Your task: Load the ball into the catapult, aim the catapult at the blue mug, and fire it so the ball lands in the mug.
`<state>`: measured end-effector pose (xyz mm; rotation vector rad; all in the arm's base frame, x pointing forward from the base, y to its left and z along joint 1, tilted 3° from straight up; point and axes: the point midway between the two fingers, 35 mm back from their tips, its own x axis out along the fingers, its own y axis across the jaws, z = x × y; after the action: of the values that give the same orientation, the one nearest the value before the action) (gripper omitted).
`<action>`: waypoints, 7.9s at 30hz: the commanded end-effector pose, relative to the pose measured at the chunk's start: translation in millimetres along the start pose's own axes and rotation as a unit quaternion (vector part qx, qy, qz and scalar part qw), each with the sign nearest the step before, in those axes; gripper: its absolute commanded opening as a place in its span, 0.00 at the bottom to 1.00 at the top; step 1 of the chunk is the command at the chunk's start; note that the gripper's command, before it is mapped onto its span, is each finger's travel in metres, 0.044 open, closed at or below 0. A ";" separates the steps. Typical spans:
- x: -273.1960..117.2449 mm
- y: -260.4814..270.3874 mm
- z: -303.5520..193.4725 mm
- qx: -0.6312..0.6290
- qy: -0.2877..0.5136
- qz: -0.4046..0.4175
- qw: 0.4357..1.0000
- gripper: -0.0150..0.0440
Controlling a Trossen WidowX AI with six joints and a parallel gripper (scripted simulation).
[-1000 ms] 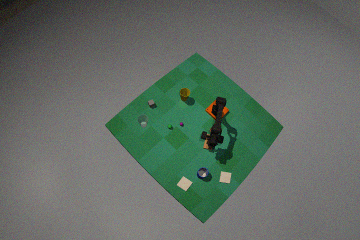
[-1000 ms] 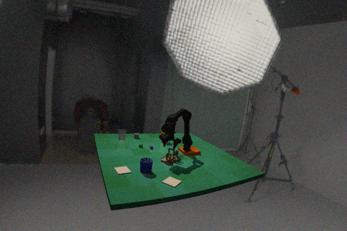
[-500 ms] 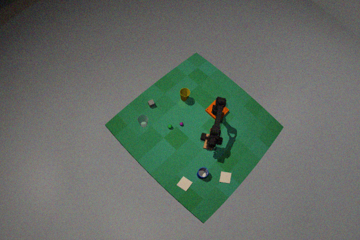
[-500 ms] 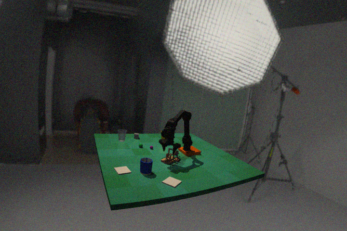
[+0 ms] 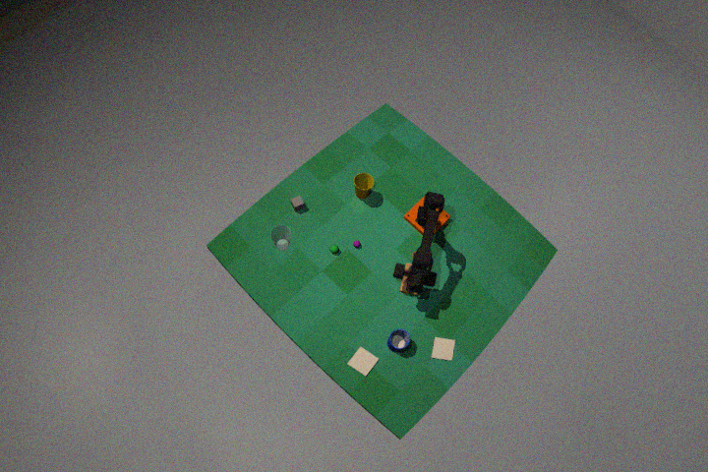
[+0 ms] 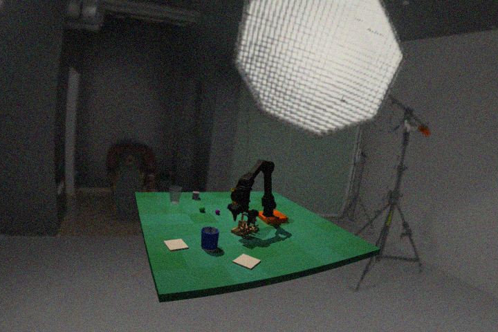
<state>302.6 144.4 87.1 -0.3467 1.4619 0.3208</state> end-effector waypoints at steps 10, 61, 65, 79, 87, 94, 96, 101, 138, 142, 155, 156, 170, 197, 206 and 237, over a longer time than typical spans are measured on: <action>22.7 0.2 -1.2 -0.002 0.003 0.000 1.000 1.00; 5.1 0.3 1.5 -0.001 0.003 0.000 1.000 0.25; 11.6 0.3 1.3 -0.002 0.003 0.000 1.000 0.25; 23.0 0.4 -0.2 -0.001 0.005 0.000 1.000 0.25; 23.0 0.4 -0.2 -0.001 0.005 0.000 1.000 0.57; 20.8 0.4 0.3 -0.001 0.005 0.000 1.000 0.88; 3.1 0.5 3.0 -0.001 0.005 0.000 1.000 0.97; -67.3 0.4 2.0 -0.001 0.006 0.001 1.000 1.00; -23.5 -250.0 -84.0 0.220 0.008 -0.014 0.975 0.76; -10.0 -288.8 -124.3 0.255 0.006 -0.015 0.967 0.76; 6.9 -288.1 -129.9 0.257 0.006 -0.015 0.966 0.76; 8.2 -288.2 -129.9 0.257 0.006 -0.015 0.966 0.76; 31.1 -288.5 -130.5 0.257 0.006 -0.015 0.966 0.76; 32.4 -287.4 -129.5 0.259 0.006 -0.011 0.966 0.25; -25.6 -284.6 -127.0 0.260 0.006 -0.011 0.966 0.25; -62.1 -181.3 -93.1 0.179 0.055 0.018 0.982 0.25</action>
<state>292.2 -73.1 147.7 -0.0285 1.5923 0.0499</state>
